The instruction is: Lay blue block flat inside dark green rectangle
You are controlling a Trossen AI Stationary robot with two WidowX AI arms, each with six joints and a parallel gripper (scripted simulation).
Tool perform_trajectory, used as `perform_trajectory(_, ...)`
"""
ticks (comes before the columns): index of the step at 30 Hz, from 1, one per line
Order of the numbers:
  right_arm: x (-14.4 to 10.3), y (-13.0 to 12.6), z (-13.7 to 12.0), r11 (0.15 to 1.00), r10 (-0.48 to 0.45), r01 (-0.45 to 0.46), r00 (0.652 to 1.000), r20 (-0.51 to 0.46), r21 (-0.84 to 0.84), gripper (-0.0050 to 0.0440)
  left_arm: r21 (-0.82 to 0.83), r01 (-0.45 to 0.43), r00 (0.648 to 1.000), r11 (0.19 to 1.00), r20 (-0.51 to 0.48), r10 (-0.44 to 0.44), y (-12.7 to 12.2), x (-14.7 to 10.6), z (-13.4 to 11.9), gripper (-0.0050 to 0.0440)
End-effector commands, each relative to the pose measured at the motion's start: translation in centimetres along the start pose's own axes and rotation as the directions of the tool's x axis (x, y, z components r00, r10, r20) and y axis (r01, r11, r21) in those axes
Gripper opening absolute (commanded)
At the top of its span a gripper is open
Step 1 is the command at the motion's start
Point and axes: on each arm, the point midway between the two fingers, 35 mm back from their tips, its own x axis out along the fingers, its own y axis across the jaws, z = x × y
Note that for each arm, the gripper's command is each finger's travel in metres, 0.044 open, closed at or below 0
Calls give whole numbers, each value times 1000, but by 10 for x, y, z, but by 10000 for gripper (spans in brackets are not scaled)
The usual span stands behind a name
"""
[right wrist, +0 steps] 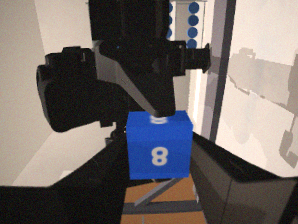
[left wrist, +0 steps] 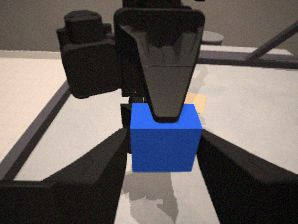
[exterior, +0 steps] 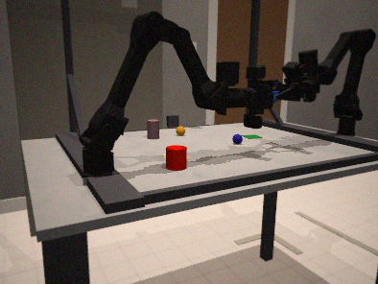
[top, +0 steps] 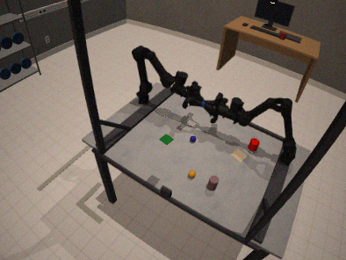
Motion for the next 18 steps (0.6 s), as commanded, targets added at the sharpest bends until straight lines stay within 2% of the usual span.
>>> perform_trajectory(1, 1, 13, 0, 1000, 29, -29, 1000, -1, -1, -50, -1, -1, 1000, 1000, 29, 1, 0, 0, 11, 160)
perform_trajectory(11, 1, 13, 0, 1000, 29, -29, 1000, -1, -1, -50, -1, -1, 1000, 1000, 29, 1, 0, 0, 11, 100)
perform_trajectory(12, 1, 13, 0, 1000, 29, -29, 1000, -1, -1, -50, -1, -1, 1000, 1000, 29, 1, 0, 0, 11, 76)
perform_trajectory(13, 1, 13, 0, 1000, 29, -29, 1000, -1, -1, 24, -1, -1, 1000, 1000, 29, 1, 0, 0, 11, 52)
perform_trajectory(14, 1, 13, 0, 1000, 29, -29, 1000, -1, -1, 48, -1, -1, 1000, 1000, 29, 1, 0, 0, 11, 28)
perform_trajectory(16, 1, 13, 0, 1000, 29, -29, 1000, -1, -1, 48, -1, -1, 1000, 1000, 29, 1, 0, 0, 11, 28)
perform_trajectory(17, 1, 13, 0, 1000, 29, -29, 1000, -1, -1, 72, -1, -1, 1000, 1000, 29, 1, 0, 0, 11, 4)
perform_trajectory(18, 1, 13, 0, 1000, 29, -29, 1000, -1, -1, 96, -1, -1, 1000, 1000, 29, 1, 0, 0, 11, 0)
